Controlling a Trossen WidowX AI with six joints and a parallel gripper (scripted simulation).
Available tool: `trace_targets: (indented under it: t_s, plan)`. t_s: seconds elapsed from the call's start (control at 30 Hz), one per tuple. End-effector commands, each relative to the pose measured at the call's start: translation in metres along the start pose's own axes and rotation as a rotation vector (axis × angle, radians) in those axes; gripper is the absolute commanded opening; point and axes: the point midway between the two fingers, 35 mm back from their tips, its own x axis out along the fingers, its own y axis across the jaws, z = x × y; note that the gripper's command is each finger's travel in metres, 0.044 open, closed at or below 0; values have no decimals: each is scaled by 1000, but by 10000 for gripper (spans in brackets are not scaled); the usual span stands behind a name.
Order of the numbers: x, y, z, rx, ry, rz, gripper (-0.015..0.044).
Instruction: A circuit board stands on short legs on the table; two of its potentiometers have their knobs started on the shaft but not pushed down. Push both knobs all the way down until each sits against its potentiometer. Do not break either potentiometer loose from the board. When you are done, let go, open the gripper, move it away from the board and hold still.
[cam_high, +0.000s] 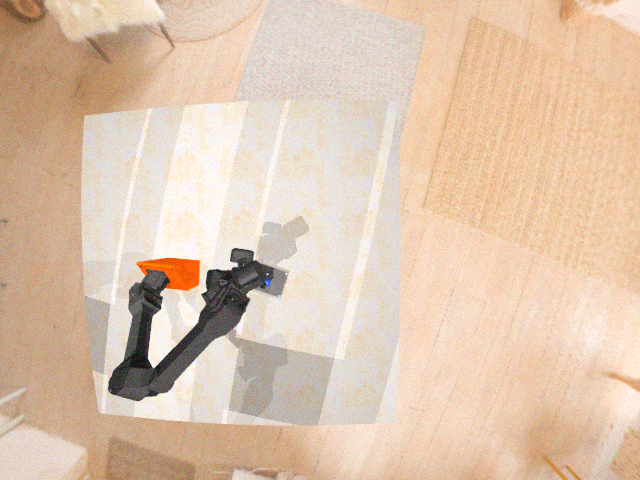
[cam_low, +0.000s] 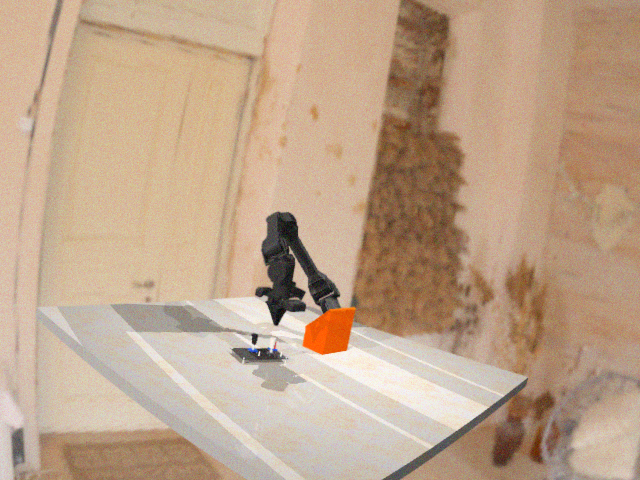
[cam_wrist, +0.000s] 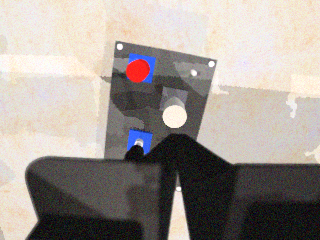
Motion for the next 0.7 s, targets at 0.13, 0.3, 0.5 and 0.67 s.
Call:
trace_targets:
  t_s: [0.13, 0.3, 0.5, 0.67]
  plan:
    - [1, 0, -1, 264, 4, 2, 0]
    - [2, 0, -1, 438, 5, 2, 0]
    - [2, 0, -1, 648, 5, 1, 0]
    - [3, 0, -1, 822, 5, 0, 0]
